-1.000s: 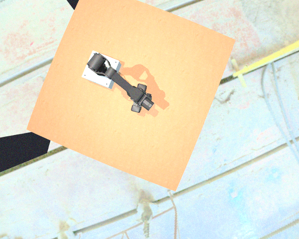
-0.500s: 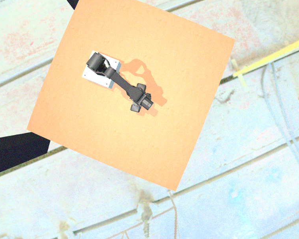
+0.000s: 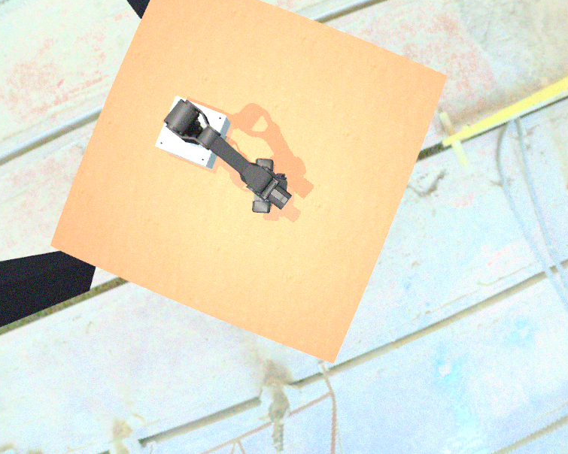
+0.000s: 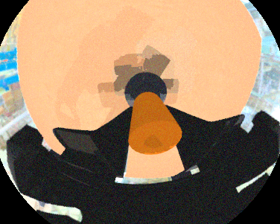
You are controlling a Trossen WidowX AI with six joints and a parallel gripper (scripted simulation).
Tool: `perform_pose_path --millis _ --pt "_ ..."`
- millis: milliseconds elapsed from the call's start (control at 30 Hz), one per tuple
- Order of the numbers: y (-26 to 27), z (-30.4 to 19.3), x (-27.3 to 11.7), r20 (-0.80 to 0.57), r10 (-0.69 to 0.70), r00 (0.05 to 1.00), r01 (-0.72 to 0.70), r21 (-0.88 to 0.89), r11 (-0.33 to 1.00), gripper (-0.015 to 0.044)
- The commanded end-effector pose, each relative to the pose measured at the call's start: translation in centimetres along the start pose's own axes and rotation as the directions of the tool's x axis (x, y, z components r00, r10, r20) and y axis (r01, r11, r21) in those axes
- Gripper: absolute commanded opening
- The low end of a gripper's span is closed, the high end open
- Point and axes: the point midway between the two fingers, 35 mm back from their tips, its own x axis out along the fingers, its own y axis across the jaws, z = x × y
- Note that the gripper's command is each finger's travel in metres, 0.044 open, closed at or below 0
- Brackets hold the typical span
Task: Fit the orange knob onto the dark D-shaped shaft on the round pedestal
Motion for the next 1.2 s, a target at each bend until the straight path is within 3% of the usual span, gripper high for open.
perform_pose_path --millis 0,800,1033,1167 --pt "-0.18 0.35 -0.03 0.006 -0.001 1.0 0.001 -0.017 1.0 0.0" --pt "-0.32 0.6 -0.29 0.007 -0.001 1.0 0.002 -0.017 1.0 0.0" --pt "-0.19 0.38 -0.33 0.006 -0.001 1.0 0.003 -0.214 0.977 0.0" --pt "-0.07 0.16 -0.17 0.006 -0.001 1.0 0.003 -0.224 0.974 0.0"
